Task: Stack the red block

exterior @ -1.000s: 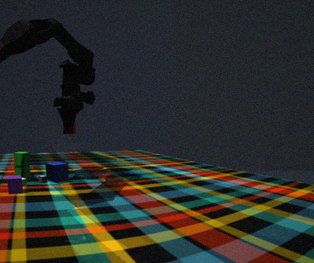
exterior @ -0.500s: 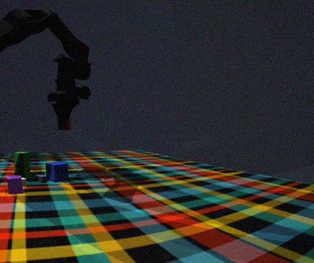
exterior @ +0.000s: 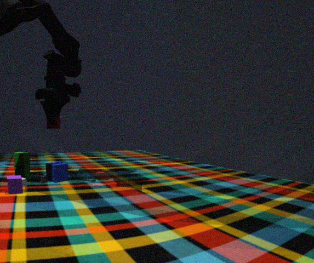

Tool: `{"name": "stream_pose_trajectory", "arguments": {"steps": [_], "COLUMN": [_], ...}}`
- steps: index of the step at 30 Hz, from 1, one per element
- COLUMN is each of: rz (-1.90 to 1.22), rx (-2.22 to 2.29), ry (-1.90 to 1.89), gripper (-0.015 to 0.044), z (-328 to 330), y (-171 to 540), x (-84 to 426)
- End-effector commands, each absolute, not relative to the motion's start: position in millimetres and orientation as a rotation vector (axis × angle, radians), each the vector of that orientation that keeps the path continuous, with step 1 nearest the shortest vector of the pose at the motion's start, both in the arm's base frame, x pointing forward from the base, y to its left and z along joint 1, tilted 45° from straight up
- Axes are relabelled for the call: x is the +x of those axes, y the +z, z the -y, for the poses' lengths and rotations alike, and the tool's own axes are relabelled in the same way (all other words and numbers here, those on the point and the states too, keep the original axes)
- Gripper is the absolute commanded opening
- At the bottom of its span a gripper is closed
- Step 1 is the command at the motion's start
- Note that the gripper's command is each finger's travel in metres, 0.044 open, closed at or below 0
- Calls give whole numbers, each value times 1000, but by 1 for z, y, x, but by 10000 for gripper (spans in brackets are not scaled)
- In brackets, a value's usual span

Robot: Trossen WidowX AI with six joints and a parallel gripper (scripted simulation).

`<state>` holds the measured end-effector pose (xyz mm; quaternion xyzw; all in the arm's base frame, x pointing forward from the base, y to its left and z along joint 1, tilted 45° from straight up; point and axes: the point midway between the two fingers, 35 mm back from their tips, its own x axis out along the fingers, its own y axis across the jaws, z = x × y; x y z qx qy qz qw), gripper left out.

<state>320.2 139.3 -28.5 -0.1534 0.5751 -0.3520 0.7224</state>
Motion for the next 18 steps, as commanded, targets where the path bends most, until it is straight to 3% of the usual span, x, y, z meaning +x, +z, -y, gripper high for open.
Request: {"name": "stream_pose_trajectory", "arguments": {"steps": [1, 18], "rz": [-1276, -1272], "rx": [-341, -343], "ry": [-782, -791], "gripper": [0, 0], "z": [-131, -99], "y": [-25, -10], "x": [305, 256]}}
